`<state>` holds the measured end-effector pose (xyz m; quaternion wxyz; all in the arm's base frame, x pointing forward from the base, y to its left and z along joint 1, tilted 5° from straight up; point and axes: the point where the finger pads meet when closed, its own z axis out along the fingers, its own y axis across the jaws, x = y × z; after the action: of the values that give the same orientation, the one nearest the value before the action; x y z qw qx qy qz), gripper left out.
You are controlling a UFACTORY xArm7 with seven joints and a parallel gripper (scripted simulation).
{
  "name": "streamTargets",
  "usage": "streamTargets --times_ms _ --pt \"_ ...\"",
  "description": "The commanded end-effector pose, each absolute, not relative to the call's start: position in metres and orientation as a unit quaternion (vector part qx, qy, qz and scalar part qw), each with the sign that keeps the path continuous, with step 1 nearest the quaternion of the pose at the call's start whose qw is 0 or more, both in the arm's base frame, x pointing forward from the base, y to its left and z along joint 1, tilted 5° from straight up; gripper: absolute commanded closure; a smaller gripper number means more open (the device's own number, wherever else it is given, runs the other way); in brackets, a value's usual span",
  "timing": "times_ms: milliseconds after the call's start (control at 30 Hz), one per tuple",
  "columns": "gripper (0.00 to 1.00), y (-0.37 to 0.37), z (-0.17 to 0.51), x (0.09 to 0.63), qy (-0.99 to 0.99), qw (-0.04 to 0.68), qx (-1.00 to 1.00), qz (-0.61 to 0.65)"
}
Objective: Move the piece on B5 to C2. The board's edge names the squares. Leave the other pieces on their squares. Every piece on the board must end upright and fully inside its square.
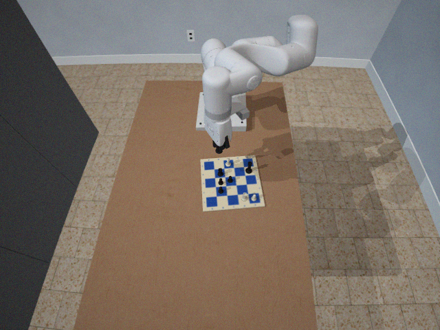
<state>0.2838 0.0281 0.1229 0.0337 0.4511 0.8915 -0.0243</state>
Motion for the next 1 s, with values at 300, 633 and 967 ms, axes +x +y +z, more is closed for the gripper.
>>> streamTargets --times_ms 300,633,967 --pt "1.00 0.085 0.123 0.383 0.954 0.030 0.297 -0.026" --pt "1.00 0.085 0.123 0.383 0.954 0.030 0.297 -0.026" --pt "1.00 0.085 0.116 0.384 0.954 0.030 0.297 -0.028"
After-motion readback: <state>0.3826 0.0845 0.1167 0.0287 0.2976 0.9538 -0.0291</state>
